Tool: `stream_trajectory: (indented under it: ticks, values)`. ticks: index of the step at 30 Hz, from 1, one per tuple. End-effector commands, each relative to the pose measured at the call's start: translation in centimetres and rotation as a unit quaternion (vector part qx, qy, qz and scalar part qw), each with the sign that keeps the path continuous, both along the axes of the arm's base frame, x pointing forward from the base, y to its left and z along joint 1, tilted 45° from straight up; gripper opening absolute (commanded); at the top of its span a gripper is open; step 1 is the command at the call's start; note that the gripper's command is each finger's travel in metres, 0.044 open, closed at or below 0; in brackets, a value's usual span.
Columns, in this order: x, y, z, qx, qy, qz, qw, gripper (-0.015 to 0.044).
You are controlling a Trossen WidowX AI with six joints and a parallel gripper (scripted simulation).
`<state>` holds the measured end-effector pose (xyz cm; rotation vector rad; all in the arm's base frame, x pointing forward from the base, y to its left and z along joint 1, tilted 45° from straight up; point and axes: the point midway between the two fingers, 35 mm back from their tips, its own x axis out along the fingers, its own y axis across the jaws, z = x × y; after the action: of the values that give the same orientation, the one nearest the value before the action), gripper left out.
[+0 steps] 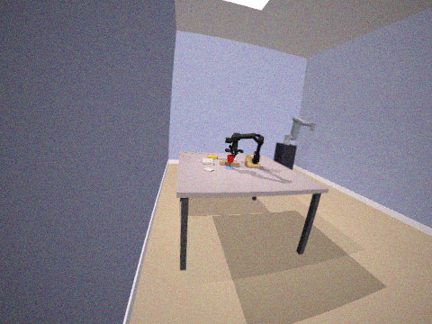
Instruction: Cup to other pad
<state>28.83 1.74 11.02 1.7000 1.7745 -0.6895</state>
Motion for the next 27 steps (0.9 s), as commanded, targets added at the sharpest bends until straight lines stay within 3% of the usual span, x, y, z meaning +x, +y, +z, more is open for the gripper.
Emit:
stream_trajectory:
  ticks: [1,27]
  values:
    - [0.0,0.0,0.0,0.0,0.0,0.0,1.0,0.0]
    - [-0.6,-2.9,-2.4,-0.001,0.003,0.002,1.0,0.0]
